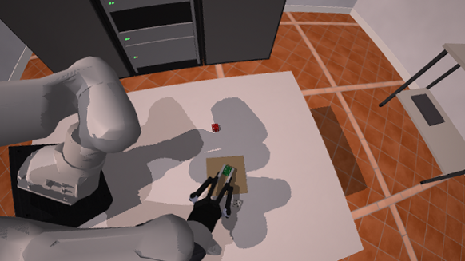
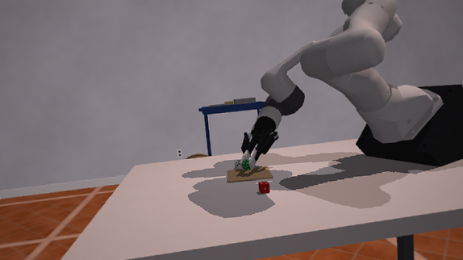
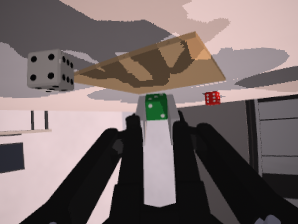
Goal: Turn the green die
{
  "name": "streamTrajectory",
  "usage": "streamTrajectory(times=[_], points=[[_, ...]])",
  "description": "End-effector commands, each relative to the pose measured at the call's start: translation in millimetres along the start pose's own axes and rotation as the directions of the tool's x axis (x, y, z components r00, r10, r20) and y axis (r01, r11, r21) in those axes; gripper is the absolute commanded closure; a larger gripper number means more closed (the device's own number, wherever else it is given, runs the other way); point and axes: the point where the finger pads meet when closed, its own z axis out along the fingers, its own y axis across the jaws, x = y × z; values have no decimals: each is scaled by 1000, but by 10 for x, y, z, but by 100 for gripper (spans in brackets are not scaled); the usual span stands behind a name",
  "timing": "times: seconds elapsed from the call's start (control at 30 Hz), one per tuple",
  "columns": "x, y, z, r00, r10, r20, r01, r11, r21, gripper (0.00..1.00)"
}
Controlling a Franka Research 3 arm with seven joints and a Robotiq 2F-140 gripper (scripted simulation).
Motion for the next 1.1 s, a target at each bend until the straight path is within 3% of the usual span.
streamTrajectory(times=[0.0,1.07], points=[[15,-12,-2,1000,-12,-3,12,1000,3,87],[44,-13,13,1000,-12,-3,12,1000,3,87]])
